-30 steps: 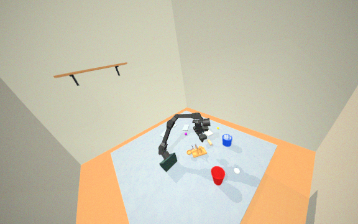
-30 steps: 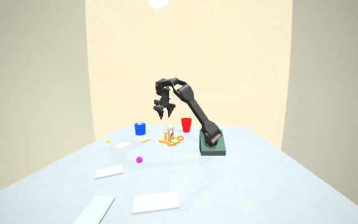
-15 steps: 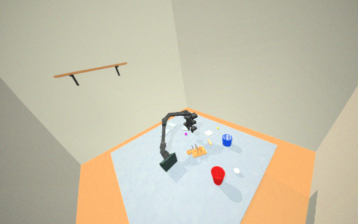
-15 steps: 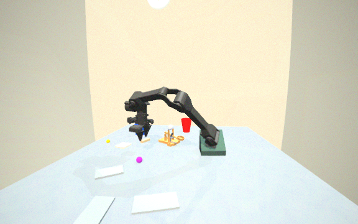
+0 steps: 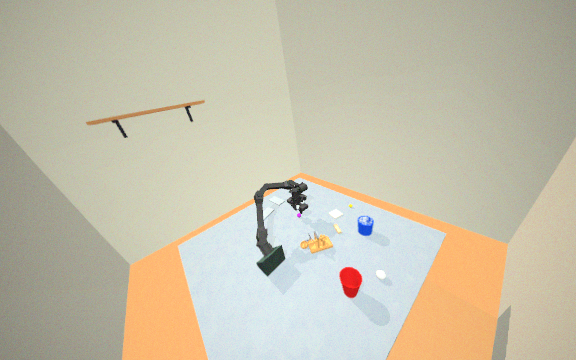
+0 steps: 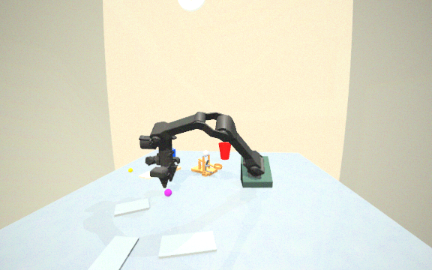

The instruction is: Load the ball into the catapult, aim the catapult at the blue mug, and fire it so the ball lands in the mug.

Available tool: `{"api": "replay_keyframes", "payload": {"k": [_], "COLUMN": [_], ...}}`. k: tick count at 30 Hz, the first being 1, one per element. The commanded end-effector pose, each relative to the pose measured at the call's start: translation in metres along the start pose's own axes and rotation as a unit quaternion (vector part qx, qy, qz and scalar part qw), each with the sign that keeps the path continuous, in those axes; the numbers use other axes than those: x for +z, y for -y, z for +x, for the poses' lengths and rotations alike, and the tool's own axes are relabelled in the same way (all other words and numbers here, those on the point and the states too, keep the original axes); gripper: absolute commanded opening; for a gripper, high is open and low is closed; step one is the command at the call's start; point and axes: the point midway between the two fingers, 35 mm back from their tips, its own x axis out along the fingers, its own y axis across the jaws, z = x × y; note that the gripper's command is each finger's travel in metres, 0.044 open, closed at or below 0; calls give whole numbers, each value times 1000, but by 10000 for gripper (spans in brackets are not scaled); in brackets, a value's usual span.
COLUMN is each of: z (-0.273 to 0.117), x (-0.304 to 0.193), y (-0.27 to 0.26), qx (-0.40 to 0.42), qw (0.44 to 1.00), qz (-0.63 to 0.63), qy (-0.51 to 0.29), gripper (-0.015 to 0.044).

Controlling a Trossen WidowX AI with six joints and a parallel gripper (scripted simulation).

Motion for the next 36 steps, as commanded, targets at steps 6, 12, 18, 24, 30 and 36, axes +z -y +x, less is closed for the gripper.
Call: {"api": "replay_keyframes", "payload": {"k": [6, 12, 18, 24, 30, 36], "z": [14, 23, 33, 43, 44, 44], "x": [-1, 0, 0, 0, 0, 0], "y": [-3, -3, -3, -3, -3, -3], "qx": [4, 4, 4, 4, 4, 4], "qw": [1000, 1000, 1000, 1000, 1000, 1000], "qz": [0, 0, 0, 0, 0, 0], "qy": [-2, -2, -2, -2, -2, -2], "gripper": [300, 300, 300, 300, 195, 116]}}
